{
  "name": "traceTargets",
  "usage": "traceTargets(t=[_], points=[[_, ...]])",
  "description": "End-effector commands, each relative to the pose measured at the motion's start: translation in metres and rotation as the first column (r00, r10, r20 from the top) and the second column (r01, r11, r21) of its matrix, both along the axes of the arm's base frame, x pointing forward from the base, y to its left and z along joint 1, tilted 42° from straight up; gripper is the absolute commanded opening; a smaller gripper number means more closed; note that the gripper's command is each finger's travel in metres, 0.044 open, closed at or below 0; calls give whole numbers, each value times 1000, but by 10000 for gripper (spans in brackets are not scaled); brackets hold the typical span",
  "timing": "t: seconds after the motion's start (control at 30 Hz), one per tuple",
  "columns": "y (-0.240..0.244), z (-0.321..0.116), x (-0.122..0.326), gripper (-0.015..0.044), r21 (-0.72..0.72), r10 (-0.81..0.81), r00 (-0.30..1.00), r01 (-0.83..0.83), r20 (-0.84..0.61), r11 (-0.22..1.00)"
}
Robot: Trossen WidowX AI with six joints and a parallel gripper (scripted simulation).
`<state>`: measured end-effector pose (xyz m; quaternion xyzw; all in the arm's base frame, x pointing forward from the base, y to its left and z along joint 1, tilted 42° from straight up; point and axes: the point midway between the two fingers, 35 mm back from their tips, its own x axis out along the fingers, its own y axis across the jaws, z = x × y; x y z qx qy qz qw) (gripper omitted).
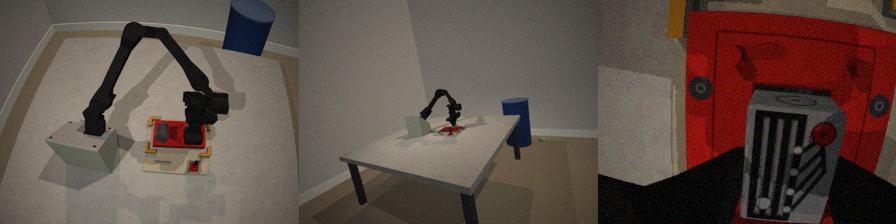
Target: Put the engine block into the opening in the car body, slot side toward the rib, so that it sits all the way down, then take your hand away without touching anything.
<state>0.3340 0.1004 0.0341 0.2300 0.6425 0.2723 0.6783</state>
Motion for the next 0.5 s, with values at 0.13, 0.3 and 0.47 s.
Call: traceTargets(t=[0.13,0.3,0.47], points=[[2,-2,0,159,4,-3,1000,3,-3,1000],[3,-3,0,159,4,-3,1000,3,-3,1000],[4,-4,0,159,4,-3,1000,3,-3,1000]])
